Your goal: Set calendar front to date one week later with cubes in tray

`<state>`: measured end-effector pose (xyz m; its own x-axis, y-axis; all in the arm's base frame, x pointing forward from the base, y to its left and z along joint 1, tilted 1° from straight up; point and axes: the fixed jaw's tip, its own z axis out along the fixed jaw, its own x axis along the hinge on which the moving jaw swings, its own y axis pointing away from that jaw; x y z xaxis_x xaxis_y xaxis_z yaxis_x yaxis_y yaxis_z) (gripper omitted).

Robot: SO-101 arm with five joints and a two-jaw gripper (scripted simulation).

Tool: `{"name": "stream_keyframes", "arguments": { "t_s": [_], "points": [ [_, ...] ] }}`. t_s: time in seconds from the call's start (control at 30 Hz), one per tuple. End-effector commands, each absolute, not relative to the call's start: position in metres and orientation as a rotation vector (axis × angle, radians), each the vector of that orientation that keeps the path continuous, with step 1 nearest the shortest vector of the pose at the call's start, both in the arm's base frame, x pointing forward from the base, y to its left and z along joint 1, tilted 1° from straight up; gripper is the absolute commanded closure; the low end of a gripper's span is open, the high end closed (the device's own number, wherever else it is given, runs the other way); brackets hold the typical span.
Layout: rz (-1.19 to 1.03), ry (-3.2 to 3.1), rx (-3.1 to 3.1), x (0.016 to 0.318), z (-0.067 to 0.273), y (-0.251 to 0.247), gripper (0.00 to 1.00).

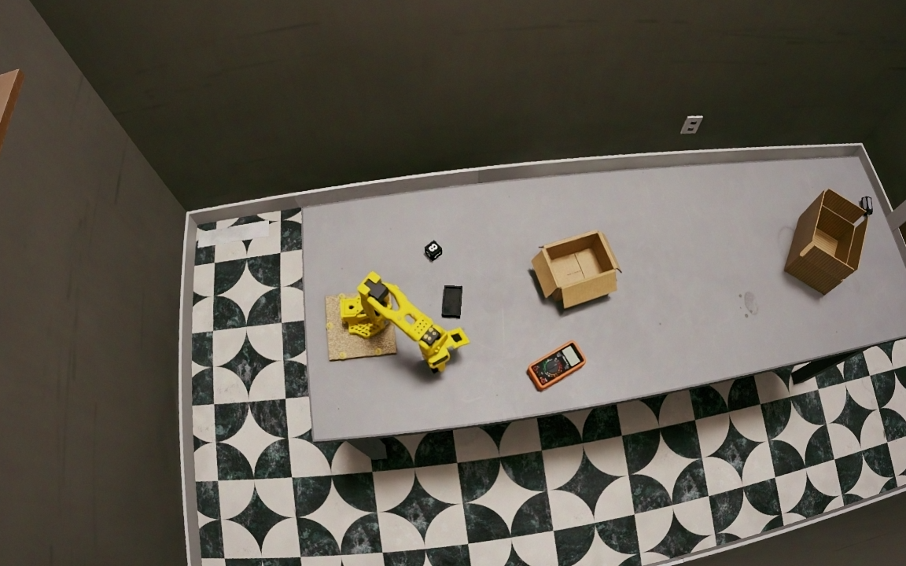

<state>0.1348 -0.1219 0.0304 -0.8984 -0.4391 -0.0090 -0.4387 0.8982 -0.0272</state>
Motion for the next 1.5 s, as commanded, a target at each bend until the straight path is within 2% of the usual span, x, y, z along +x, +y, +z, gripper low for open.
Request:
{"name": "stream_keyframes", "arguments": {
  "t_s": [0.0, 1.47],
  "points": [
    [-0.017, 3.055, -0.702, 0.135, 0.025, -0.119, 1.0],
    [-0.016, 3.055, -0.702, 0.135, 0.011, -0.119, 1.0]
  ]
}}
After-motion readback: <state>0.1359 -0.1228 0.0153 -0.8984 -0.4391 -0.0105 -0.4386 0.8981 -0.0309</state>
